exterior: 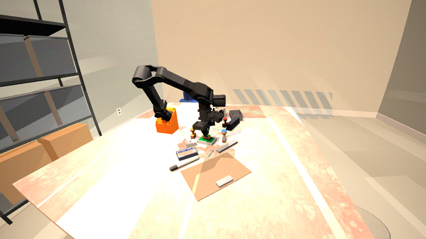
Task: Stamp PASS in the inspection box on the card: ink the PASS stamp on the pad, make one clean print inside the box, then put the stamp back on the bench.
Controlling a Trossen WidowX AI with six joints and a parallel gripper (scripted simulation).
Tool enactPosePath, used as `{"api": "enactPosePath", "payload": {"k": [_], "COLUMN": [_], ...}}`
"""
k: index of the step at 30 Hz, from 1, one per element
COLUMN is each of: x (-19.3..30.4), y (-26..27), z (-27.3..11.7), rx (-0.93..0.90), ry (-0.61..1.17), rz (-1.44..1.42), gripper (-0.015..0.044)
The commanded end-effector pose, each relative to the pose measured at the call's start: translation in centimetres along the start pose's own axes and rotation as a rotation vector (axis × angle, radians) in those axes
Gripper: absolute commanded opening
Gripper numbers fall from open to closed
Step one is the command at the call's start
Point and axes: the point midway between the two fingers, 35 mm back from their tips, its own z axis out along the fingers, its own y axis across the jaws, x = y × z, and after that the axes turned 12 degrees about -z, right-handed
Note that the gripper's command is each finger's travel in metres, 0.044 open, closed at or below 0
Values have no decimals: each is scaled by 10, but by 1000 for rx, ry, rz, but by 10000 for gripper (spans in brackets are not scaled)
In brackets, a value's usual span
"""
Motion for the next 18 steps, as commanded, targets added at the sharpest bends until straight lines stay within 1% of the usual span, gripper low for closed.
{"api": "enactPosePath", "payload": {"k": [1,18], "x": [0,0], "y": [0,0], "z": [1,5], "rx": [5,5], "ry": [1,1], "rz": [-2,0], "gripper": [0,0]}}
